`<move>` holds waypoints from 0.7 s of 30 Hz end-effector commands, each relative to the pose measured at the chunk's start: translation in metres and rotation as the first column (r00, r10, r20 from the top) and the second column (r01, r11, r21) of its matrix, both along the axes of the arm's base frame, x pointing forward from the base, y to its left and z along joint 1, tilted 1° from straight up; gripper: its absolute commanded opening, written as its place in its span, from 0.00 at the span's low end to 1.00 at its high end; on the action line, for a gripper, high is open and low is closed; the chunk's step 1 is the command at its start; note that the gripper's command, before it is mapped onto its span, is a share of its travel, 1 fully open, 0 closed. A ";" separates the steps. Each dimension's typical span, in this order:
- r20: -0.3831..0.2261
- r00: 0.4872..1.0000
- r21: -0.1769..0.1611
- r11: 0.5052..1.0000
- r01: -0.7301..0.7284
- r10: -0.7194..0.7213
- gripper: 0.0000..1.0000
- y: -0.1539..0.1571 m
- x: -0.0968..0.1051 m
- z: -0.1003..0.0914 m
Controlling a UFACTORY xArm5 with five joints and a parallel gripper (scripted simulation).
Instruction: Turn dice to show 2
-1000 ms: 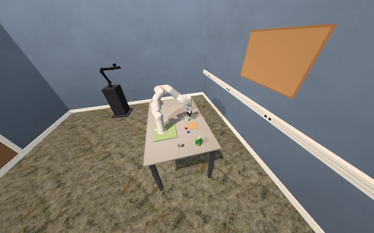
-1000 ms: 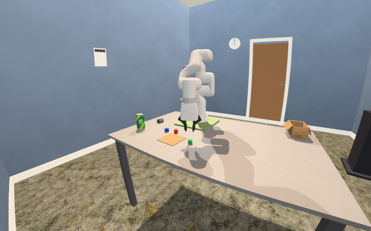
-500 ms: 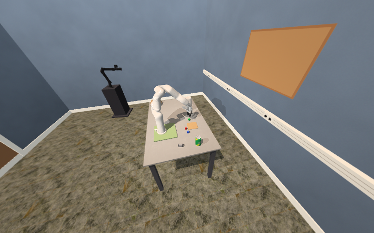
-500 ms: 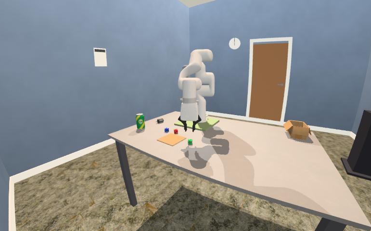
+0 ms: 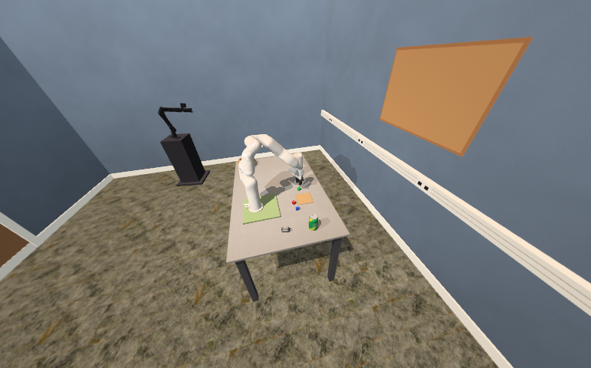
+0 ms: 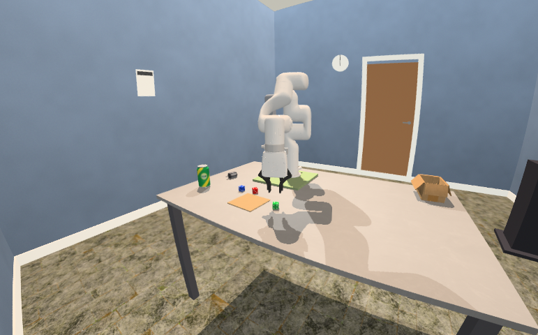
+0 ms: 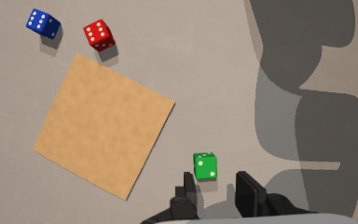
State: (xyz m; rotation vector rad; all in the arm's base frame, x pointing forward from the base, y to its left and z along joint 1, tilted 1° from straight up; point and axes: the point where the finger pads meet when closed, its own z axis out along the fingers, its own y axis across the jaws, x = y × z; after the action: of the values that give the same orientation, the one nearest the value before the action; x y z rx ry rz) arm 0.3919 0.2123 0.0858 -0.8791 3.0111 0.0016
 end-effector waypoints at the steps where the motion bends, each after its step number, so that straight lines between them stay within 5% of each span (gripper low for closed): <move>1: 0.003 1.000 0.002 1.000 0.000 0.000 0.42 0.001 0.001 -0.006; 21: 0.003 1.000 0.002 1.000 0.000 0.000 0.42 0.001 0.002 -0.034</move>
State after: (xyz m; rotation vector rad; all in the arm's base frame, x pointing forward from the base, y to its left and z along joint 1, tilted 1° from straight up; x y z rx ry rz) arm 0.3924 0.2123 0.0566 -0.8792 3.0114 0.0015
